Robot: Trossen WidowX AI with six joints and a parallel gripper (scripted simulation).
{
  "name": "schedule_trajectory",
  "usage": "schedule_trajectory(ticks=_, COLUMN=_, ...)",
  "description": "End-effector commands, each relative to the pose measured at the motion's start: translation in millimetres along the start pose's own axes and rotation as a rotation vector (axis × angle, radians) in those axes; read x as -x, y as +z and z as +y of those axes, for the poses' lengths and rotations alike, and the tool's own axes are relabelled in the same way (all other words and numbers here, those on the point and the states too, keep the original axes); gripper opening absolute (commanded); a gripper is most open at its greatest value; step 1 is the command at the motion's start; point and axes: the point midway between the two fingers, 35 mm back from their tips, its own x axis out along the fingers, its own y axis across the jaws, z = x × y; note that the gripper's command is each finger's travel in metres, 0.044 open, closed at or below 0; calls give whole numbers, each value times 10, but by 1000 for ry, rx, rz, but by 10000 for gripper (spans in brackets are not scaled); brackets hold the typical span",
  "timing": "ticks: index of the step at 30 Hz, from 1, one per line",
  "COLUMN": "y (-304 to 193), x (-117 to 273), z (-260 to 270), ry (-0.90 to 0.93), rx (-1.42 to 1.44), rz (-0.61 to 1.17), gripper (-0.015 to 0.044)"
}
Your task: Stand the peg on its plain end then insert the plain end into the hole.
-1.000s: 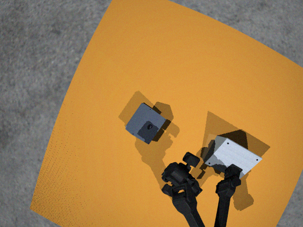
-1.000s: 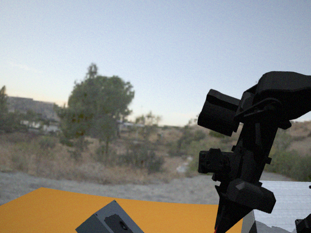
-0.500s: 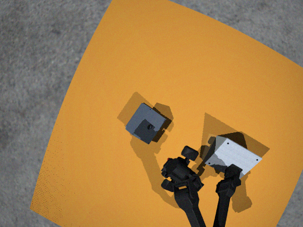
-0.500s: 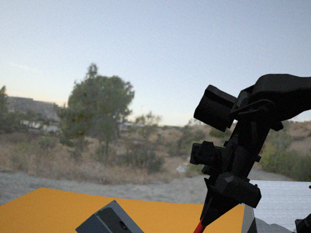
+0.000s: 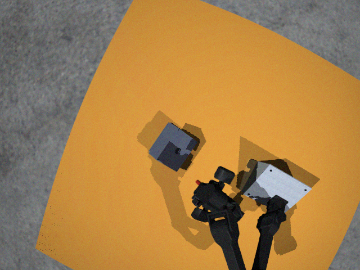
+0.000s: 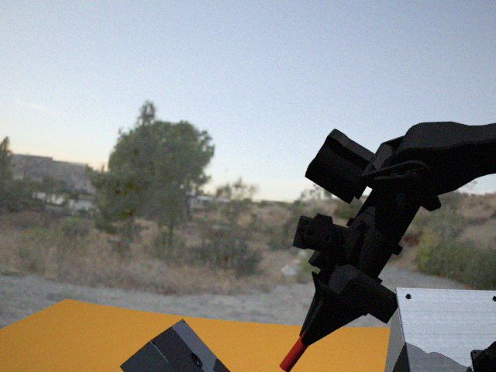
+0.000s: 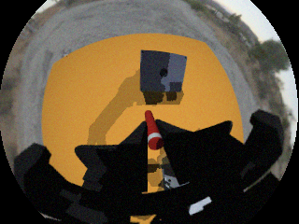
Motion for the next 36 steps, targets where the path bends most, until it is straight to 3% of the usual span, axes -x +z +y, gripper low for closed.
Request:
schedule_trajectory(ticks=1, y=32, x=-20, z=-76, ry=1, rx=3, rz=-18, gripper=0)
schedule_trajectory(ticks=36, y=380, x=-5, z=-462, ry=-37, rx=93, rz=-199, gripper=0)
